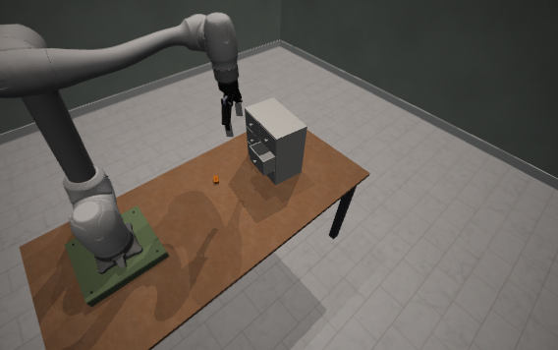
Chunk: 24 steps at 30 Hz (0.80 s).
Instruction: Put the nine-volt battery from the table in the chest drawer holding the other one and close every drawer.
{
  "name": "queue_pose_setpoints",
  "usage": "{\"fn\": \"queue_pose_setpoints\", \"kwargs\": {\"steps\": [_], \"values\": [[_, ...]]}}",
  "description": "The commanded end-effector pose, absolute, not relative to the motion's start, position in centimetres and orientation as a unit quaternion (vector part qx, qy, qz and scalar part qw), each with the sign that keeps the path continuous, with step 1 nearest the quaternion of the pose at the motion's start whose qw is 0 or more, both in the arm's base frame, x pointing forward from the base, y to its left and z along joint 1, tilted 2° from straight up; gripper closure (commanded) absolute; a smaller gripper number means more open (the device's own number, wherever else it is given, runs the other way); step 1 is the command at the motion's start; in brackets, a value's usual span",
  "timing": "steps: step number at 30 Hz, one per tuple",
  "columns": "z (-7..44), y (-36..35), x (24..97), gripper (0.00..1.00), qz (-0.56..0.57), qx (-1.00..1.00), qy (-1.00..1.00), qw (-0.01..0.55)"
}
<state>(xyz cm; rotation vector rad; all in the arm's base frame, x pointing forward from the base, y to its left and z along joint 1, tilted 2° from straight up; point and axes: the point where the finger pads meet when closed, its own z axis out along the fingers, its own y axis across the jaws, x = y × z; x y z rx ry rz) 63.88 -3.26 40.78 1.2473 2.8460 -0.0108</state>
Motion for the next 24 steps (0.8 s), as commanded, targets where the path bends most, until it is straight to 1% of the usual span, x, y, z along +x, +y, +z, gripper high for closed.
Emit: {"fn": "queue_pose_setpoints", "kwargs": {"steps": [1, 9, 12, 16, 24], "values": [[40.8, -3.3, 64.2, 0.00, 0.003, 0.270, 0.963, 0.013], [40.4, -3.3, 64.6, 0.00, 0.011, 0.063, 0.998, 0.004], [40.2, -3.3, 64.8, 0.00, 0.015, 0.035, 0.999, 0.000], [38.6, -3.4, 66.4, 0.00, 0.020, 0.047, 0.999, -0.010], [33.9, -3.6, 71.2, 0.00, 0.034, 0.084, 0.995, -0.041]]}}
